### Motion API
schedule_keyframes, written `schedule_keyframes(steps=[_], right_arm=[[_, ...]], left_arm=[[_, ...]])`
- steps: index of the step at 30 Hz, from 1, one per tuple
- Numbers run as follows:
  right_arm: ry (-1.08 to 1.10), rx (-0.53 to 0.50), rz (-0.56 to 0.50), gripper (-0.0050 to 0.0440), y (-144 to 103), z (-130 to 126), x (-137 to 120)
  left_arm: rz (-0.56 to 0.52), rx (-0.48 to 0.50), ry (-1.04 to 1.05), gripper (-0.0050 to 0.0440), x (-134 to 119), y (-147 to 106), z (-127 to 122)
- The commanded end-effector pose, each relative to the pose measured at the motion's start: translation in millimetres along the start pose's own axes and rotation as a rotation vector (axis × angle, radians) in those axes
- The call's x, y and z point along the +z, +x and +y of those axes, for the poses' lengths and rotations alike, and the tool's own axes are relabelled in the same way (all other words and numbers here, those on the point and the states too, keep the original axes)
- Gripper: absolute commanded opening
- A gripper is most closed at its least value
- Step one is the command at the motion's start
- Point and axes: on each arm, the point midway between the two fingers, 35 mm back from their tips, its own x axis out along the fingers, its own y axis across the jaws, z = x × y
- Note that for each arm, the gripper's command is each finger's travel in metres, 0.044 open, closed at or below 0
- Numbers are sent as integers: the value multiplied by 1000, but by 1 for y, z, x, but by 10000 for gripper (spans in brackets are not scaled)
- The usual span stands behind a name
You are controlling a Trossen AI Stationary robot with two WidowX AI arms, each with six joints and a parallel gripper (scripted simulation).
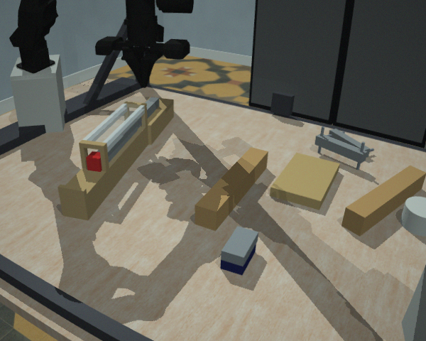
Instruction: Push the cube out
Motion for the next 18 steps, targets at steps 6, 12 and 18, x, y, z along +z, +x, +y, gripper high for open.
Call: schedule_keyframes(steps=[6, 12, 18], right_arm=[[8, -25, 0, 0, -5, -5, -1], [214, -24, -4, 0, -4, -6, 5], [424, -21, -5, 0, -3, -7, 12]], left_arm=[[-26, 1, -4, 0, 10, -2, 0], [-26, 1, -4, 0, 10, -2, 0], [-26, 1, -4, 0, 10, -2, 0]])
